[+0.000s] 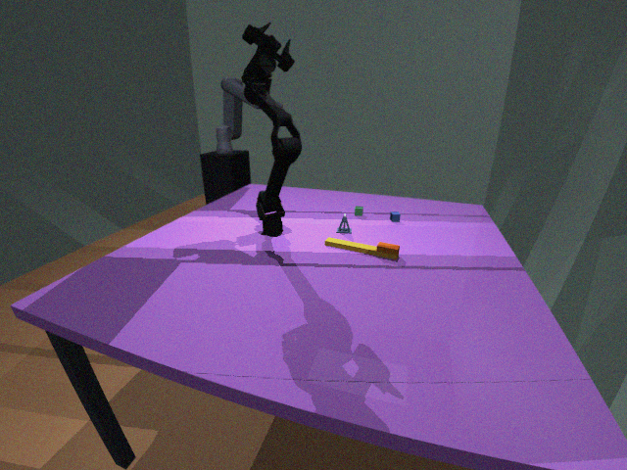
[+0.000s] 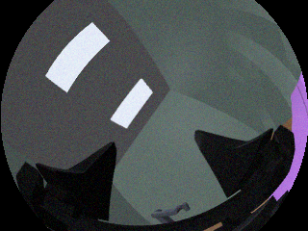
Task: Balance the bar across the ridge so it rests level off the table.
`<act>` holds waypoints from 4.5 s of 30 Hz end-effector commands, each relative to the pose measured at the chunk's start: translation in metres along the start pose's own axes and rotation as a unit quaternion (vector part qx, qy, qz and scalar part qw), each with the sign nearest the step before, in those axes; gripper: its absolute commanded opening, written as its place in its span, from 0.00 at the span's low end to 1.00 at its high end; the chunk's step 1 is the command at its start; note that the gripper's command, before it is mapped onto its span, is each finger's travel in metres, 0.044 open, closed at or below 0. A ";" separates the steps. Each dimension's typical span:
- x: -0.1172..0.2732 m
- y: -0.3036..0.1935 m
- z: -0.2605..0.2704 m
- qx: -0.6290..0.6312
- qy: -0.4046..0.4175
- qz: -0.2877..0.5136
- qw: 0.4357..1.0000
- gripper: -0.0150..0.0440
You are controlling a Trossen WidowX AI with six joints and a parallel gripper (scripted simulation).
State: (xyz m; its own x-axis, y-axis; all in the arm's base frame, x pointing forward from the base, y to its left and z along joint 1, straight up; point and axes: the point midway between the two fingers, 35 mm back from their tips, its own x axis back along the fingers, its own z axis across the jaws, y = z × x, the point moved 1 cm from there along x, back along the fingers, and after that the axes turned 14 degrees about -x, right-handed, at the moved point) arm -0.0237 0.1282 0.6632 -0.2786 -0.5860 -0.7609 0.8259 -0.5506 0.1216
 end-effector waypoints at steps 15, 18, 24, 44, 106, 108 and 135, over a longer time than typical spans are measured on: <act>-0.006 -0.027 -0.022 0.203 0.002 0.005 0.979 0.79; -0.009 -0.031 -0.027 0.239 0.002 0.007 0.971 0.79; -0.015 -0.045 -0.041 0.325 -0.003 0.019 0.946 0.79; -0.039 -0.068 -0.113 0.578 -0.038 0.064 0.812 0.79; -0.011 0.084 -0.387 0.870 -0.241 0.376 0.211 0.79; -0.005 0.094 -0.395 0.866 -0.244 0.394 0.187 0.79; 0.113 0.223 -0.469 0.713 -0.225 0.659 -0.082 0.79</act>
State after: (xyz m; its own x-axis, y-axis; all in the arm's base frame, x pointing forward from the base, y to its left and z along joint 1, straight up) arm 0.3485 0.2333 0.3176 -0.8182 -0.3589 0.4491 -0.4623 0.8751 -0.1429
